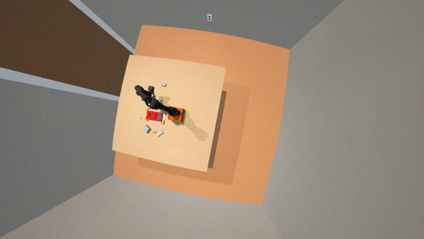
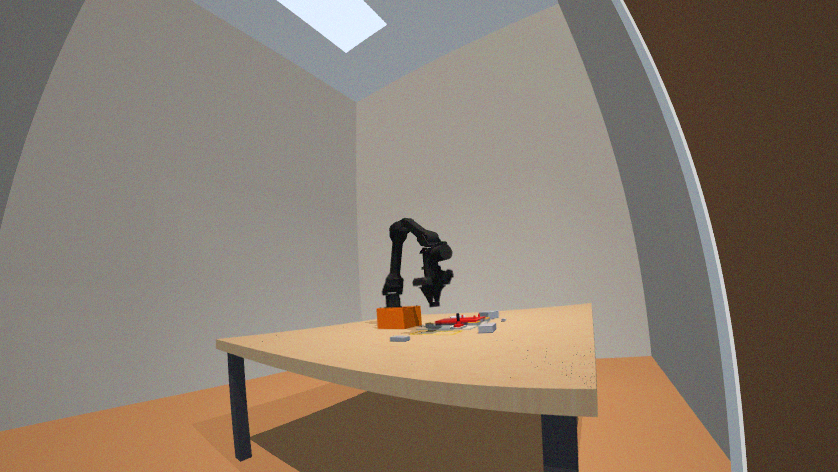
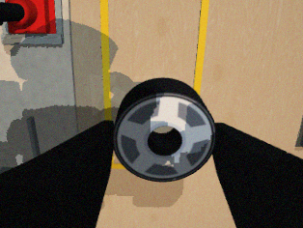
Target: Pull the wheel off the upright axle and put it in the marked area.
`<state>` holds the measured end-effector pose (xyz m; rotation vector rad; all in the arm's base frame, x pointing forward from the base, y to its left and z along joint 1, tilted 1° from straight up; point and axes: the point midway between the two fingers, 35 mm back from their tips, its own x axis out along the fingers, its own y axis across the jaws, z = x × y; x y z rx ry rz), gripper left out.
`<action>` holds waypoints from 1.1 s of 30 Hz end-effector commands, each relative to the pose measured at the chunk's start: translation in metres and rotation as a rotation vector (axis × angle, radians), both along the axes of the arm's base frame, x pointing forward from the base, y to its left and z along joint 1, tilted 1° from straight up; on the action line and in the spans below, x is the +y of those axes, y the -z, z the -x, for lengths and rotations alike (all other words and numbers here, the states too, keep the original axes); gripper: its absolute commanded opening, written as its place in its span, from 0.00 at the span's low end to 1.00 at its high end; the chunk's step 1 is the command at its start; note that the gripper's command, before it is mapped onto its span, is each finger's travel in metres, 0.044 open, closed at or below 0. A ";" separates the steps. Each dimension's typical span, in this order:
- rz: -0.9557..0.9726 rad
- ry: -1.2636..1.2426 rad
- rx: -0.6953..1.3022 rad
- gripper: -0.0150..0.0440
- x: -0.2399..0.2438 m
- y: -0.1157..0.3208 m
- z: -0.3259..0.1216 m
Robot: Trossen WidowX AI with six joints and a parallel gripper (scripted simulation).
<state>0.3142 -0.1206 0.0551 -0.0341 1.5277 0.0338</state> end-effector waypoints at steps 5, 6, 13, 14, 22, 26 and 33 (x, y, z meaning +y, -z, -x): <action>-0.007 -0.005 0.011 0.25 0.000 0.019 0.003; -0.007 -0.005 0.011 0.25 0.000 0.021 0.003; -0.007 -0.005 0.010 0.25 -0.001 0.060 0.000; -0.007 -0.005 0.011 0.25 0.000 0.066 -0.001; -0.007 -0.005 0.011 0.25 0.001 0.103 0.001; -0.007 -0.003 0.017 0.34 0.000 0.099 0.001; -0.007 -0.003 0.017 0.65 0.000 0.099 0.001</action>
